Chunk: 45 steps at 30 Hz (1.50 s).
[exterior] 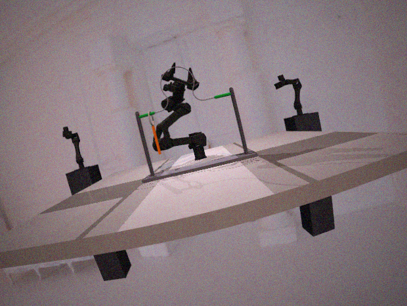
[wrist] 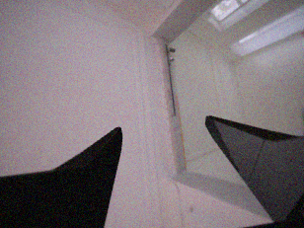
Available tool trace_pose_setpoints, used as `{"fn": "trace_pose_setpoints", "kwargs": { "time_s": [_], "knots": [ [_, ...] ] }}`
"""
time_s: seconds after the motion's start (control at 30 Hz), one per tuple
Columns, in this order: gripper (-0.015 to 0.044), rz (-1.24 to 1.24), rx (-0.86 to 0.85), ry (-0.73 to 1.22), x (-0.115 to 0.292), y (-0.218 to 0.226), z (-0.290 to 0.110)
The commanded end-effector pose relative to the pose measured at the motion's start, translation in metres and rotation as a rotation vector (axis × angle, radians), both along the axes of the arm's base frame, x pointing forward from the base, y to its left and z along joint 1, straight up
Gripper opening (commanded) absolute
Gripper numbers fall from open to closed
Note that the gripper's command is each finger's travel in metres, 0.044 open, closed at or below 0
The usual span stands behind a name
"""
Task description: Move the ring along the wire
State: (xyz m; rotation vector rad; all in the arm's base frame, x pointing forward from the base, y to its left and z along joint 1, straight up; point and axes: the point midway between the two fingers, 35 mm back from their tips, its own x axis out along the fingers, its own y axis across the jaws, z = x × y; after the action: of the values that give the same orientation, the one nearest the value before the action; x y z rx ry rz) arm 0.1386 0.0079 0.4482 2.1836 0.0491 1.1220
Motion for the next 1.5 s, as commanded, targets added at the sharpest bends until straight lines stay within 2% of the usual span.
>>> {"fn": "trace_pose_setpoints", "kwargs": {
  "time_s": [0.0, 0.27, 0.6, 0.9, 1.17, 1.47],
  "knots": [
    [0.0374, -0.006, -0.001, -0.004, -0.001, 0.0, 0.0],
    [0.0164, -0.276, -0.052, -0.19, -0.036, -0.005, 0.016],
    [0.016, -0.616, -0.175, -0.432, -0.078, 0.015, 0.026],
    [0.016, -0.886, -0.338, -0.632, -0.096, 0.051, 0.024],
    [0.016, -1.089, -0.523, -0.791, -0.093, 0.089, 0.013],
    [0.016, -1.265, -0.772, -0.939, -0.066, 0.128, -0.01]
  ]
}}
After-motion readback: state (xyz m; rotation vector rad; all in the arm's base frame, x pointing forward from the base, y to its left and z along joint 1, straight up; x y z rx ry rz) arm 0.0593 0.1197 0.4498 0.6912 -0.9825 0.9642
